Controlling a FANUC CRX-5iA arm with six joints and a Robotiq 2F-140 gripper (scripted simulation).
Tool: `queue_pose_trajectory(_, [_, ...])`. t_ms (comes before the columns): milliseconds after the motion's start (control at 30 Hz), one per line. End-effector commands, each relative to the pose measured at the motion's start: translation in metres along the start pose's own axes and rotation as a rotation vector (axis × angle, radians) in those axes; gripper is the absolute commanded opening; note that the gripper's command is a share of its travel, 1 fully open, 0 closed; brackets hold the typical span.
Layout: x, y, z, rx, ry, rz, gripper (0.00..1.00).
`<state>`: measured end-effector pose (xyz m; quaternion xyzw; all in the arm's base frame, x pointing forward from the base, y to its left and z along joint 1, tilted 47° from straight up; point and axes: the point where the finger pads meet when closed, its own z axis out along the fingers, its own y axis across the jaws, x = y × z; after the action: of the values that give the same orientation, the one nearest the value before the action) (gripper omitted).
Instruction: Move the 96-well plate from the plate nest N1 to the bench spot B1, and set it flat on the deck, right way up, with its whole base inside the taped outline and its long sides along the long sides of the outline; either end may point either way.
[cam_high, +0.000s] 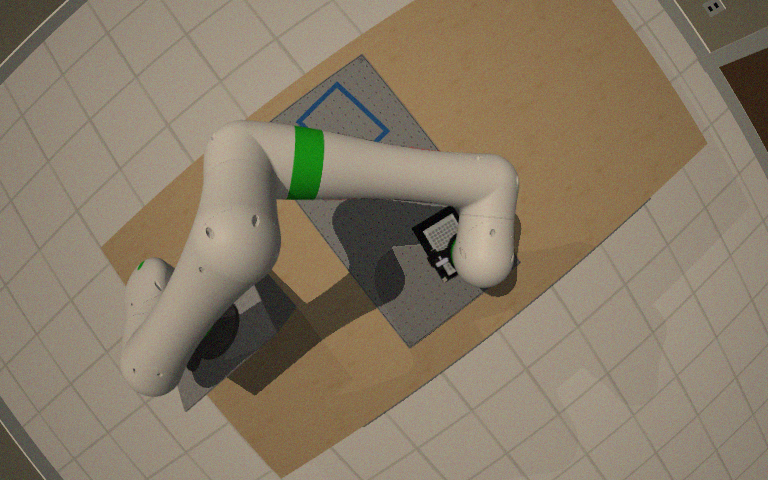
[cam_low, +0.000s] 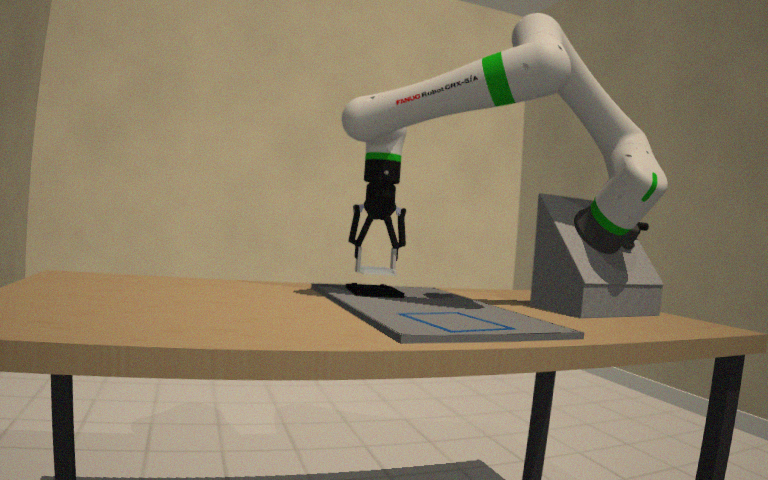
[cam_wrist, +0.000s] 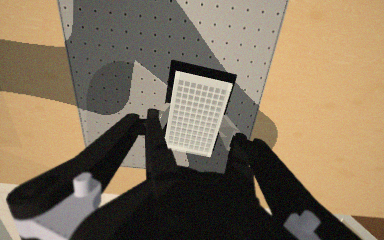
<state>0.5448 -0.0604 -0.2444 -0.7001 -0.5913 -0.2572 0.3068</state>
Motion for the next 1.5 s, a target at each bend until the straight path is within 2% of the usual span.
queue_pose_trajectory(0, [0.000,0.000,-0.004,0.000,0.000,0.000,0.00])
queue_pose_trajectory(400, [0.000,0.000,-0.024,0.000,0.000,0.000,0.00])
queue_pose_trajectory(1067, [0.000,0.000,-0.024,0.000,0.000,0.000,0.00])
queue_pose_trajectory(1333, [0.026,-0.005,-0.023,0.000,0.000,-0.255,0.00])
queue_pose_trajectory(1467, [0.039,-0.007,-0.022,0.000,0.000,-0.255,0.00])
